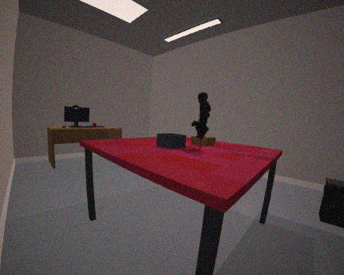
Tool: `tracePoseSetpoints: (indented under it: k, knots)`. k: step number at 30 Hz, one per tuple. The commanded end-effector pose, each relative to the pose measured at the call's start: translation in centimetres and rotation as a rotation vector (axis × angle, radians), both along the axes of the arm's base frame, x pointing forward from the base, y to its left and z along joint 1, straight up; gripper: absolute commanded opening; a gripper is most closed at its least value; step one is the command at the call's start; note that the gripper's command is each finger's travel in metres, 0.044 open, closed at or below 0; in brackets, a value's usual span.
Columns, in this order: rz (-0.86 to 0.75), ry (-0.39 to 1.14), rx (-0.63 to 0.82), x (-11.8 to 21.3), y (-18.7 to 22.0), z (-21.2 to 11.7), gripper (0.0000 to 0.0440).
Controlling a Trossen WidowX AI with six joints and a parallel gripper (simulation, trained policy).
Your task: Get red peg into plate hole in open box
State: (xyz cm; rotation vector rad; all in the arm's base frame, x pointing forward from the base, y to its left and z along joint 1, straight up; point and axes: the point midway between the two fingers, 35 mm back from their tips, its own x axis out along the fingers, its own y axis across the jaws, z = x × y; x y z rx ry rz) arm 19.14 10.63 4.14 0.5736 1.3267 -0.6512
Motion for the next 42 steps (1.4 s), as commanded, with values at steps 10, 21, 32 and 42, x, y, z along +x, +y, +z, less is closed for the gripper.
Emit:
tracePoseSetpoints:
  k: [10,21,32,42]
  knots:
    - [-0.117,0.008,0.038,-0.7,0.2,-4.3,0.0393]
    - [-0.167,0.076,0.073,-1.3,0.2,-5.2,0.0117]
    - [-0.135,0.037,0.063,0.2,-0.4,-3.7,0.0]
    - [-0.065,-0.047,0.009,2.2,-1.5,-0.5,0.0002]
